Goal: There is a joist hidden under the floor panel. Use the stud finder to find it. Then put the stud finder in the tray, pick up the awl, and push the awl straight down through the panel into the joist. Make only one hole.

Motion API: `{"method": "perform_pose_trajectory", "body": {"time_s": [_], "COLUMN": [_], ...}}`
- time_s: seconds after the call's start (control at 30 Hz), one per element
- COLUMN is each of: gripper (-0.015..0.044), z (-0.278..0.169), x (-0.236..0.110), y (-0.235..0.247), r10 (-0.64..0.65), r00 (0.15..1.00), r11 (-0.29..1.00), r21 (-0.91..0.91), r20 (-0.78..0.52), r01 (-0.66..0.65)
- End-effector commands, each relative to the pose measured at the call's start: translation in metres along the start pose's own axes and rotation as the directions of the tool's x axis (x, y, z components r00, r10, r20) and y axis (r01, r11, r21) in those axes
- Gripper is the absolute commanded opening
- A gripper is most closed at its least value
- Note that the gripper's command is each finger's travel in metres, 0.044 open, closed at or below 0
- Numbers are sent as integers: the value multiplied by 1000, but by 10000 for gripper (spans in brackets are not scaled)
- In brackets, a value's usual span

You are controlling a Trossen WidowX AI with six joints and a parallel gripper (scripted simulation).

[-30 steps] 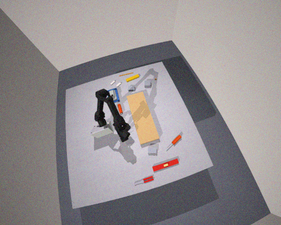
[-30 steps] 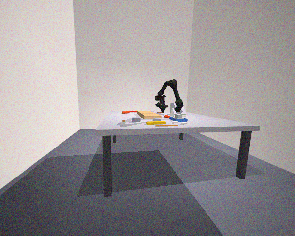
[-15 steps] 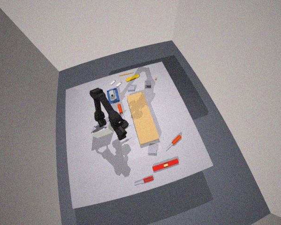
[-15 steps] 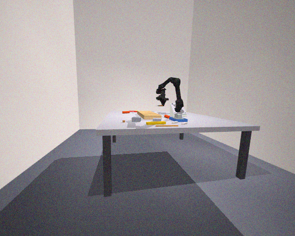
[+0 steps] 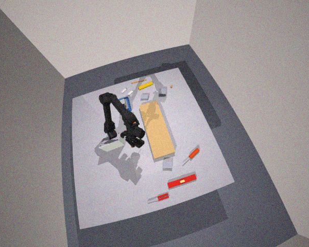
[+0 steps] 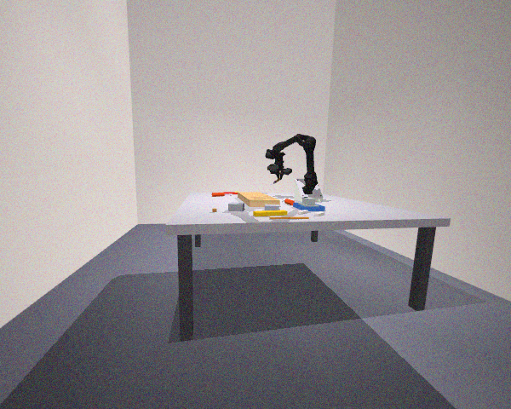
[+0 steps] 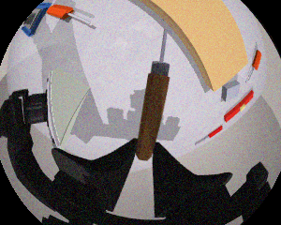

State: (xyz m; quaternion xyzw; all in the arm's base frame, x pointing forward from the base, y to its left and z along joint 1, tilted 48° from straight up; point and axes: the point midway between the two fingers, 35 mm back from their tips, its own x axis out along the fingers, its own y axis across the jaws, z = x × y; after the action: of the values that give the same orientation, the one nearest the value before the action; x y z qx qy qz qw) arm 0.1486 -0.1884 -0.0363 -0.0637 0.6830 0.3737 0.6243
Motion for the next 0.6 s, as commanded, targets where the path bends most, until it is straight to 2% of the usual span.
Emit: {"method": "perform_pose_trajectory", "body": {"time_s": [0.0,0.27,0.57], "gripper": [0,0,0], "z": [2,17,45], "x": [-16,-56,-114], "y": [-13,-36,-46], "r10": [-138,-407,-671], "r00": [981,854,607], "r11": [978,852,662], "r21": [-173,-471,-713], "r20": [-138,-325,-426], "r01": [114,227,231]}}
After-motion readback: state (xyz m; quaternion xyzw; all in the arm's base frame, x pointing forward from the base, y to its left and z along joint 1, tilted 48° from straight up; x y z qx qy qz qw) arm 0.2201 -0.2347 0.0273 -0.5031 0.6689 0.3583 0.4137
